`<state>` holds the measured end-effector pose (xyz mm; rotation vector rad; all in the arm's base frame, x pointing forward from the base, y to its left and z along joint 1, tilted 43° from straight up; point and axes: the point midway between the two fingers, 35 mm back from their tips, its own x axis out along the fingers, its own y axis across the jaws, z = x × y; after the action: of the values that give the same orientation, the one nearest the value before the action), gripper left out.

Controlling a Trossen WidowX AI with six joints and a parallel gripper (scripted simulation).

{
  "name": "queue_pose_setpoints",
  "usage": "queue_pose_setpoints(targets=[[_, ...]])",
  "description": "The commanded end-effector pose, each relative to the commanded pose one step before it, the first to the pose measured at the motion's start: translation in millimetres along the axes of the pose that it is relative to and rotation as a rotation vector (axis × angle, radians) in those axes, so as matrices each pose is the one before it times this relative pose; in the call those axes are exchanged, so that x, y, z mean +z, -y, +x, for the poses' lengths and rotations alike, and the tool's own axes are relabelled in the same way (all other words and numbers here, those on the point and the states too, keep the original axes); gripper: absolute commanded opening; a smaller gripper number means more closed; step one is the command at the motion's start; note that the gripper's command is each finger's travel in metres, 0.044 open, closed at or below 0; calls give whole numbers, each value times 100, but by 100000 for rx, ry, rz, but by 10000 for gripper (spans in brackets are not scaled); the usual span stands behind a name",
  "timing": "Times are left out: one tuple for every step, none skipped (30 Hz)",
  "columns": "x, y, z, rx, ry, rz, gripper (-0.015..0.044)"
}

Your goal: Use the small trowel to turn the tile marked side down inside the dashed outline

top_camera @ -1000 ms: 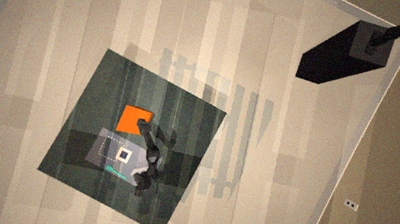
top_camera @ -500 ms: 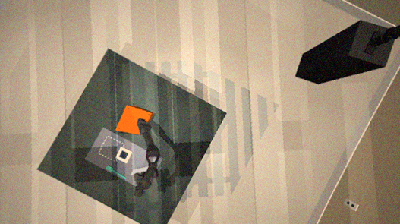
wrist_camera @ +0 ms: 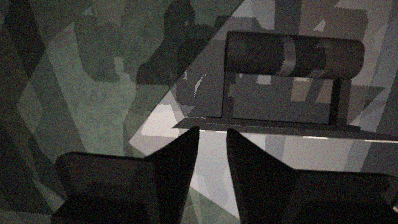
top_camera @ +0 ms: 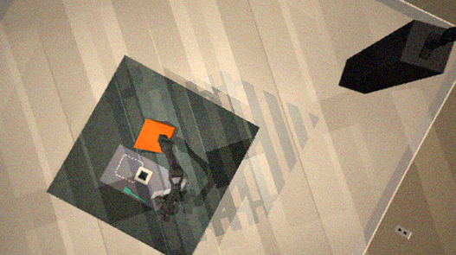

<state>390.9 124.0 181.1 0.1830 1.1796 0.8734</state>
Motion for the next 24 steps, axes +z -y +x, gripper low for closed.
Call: queue_pose_setpoints(targets=[[-174, -223, 281, 631, -800, 426, 100], [0, 0, 0, 0, 0, 0, 100], [0, 0, 0, 0, 0, 0, 100], [0, 0, 0, 0, 0, 0, 100], [0, 0, 0, 0, 0, 0, 100], [0, 0, 0, 0, 0, 0, 100], [0, 0, 0, 0, 0, 0, 100], [0, 0, 0, 0, 0, 0, 100], [0, 0, 0, 0, 0, 0, 100], [0, 0, 0, 0, 0, 0, 100], [0, 0, 0, 0, 0, 0, 100], [0, 0, 0, 0, 0, 0, 100], [0, 0, 0, 0, 0, 0, 100], [0, 0, 0, 0, 0, 0, 100], [0, 0, 0, 0, 0, 0, 100], [0, 0, 0, 0, 0, 0, 100], [0, 0, 0, 0, 0, 0, 100], [0, 0, 0, 0, 0, 0, 100], [0, 0, 0, 0, 0, 0, 100], [0, 0, 0, 0, 0, 0, 100], [0, 0, 0, 0, 0, 0, 100], [0, 0, 0, 0, 0, 0, 100], [115, 212, -283, -608, 765, -403, 100], [-160, -20, -2, 60, -89, 48, 100]])
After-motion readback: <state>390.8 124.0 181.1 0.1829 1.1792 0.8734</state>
